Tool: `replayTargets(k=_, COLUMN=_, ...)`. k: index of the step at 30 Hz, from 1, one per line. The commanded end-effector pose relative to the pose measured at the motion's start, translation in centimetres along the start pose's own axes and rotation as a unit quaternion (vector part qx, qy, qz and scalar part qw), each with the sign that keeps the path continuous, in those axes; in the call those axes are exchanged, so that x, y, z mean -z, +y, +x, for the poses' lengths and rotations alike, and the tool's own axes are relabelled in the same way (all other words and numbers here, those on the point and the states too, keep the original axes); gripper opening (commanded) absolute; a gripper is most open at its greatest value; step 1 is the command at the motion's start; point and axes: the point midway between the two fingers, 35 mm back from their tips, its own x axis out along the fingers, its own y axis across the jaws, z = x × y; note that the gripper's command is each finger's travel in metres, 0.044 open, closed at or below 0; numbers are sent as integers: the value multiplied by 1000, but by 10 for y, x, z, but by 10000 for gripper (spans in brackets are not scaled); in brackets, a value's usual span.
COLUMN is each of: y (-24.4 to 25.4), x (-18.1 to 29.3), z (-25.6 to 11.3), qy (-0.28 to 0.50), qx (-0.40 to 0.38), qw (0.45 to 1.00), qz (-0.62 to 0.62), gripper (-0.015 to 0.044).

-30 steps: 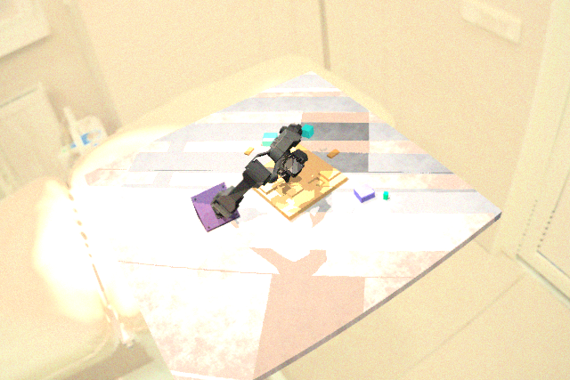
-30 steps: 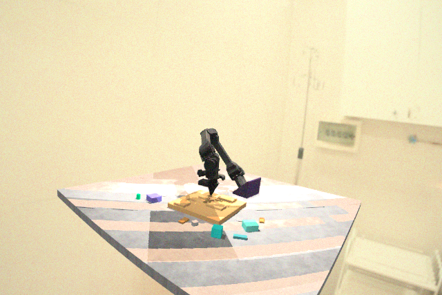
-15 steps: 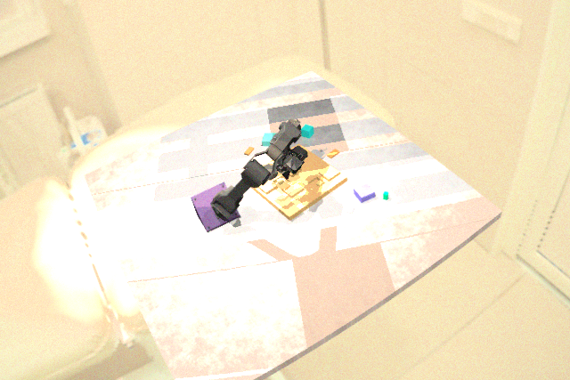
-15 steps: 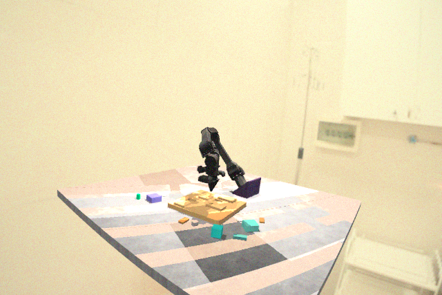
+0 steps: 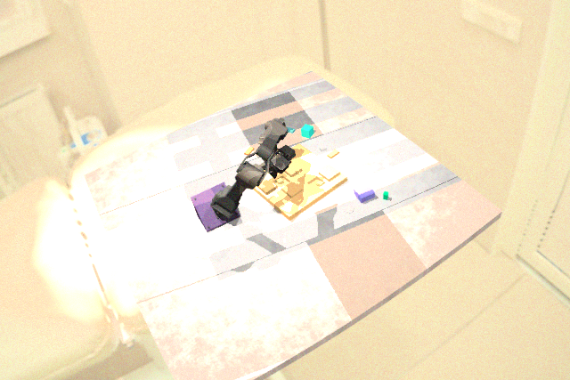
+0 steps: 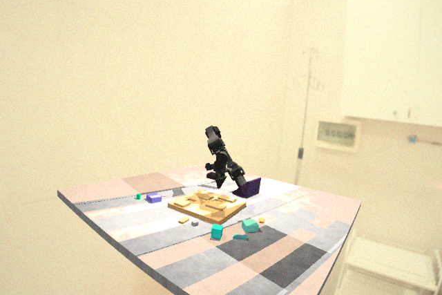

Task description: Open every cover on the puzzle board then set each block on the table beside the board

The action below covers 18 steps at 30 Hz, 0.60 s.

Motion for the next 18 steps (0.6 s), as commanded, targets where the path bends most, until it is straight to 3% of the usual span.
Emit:
replayTargets(k=1, y=-22, x=9, z=-3, qy=1, qx=0, qw=1000, qz=0, gripper=0)
replayTargets(k=8, y=-54, x=19, z=-3, qy=-2, qx=1, qw=1000, qz=1, gripper=0)
replayTargets(k=18, y=-55, x=19, z=-3, qy=-2, qx=1, qw=1000, qz=1, gripper=0)
